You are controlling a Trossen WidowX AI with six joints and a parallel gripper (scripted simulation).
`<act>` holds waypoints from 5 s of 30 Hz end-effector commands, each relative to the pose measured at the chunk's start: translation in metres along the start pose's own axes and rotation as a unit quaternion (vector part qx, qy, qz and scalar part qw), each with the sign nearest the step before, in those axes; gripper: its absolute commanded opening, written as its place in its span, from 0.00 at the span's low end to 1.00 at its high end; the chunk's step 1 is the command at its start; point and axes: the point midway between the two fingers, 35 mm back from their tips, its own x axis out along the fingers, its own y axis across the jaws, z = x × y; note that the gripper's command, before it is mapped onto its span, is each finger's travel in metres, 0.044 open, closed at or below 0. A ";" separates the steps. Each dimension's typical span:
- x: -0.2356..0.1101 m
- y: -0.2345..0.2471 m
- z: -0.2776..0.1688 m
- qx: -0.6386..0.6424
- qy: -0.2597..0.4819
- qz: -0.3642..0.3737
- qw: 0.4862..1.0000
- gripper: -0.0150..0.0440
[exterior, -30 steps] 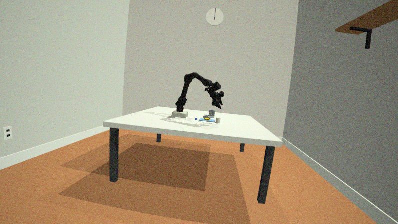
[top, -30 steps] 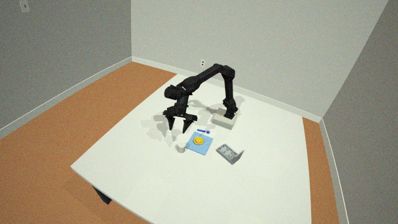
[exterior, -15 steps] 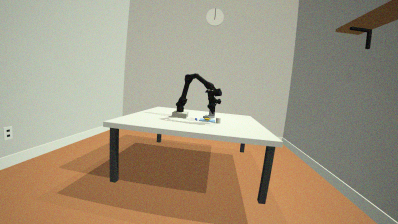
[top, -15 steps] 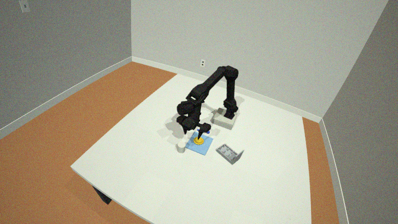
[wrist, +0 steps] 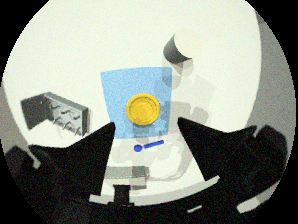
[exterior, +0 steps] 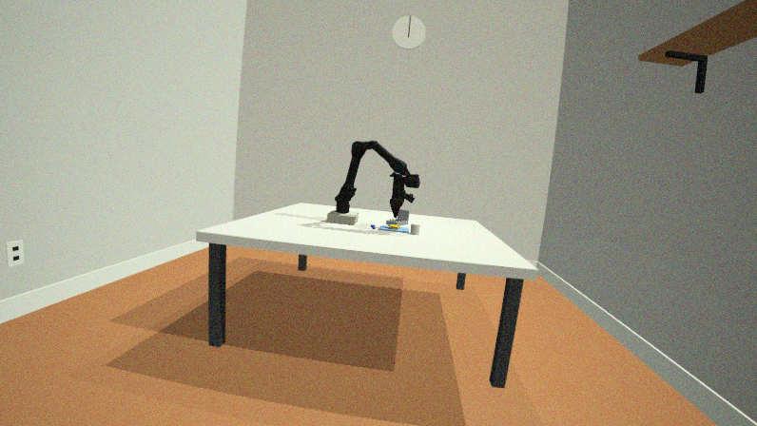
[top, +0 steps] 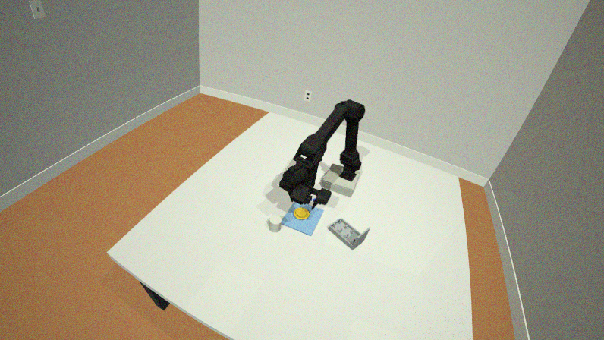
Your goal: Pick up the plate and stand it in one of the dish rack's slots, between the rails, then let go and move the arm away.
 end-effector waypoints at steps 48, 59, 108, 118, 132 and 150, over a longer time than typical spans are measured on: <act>0.060 0.003 -0.004 -0.005 0.006 -0.003 1.000 0.82; 0.059 0.002 -0.003 -0.005 0.006 -0.003 1.000 0.63; -0.115 0.030 0.006 0.053 0.003 -0.001 0.999 0.25; -0.112 0.100 -0.041 0.207 0.007 0.001 0.978 0.25; -0.092 0.105 -0.040 0.137 0.036 0.046 0.989 0.25; -0.045 0.114 -0.039 -0.051 0.056 0.195 0.978 0.25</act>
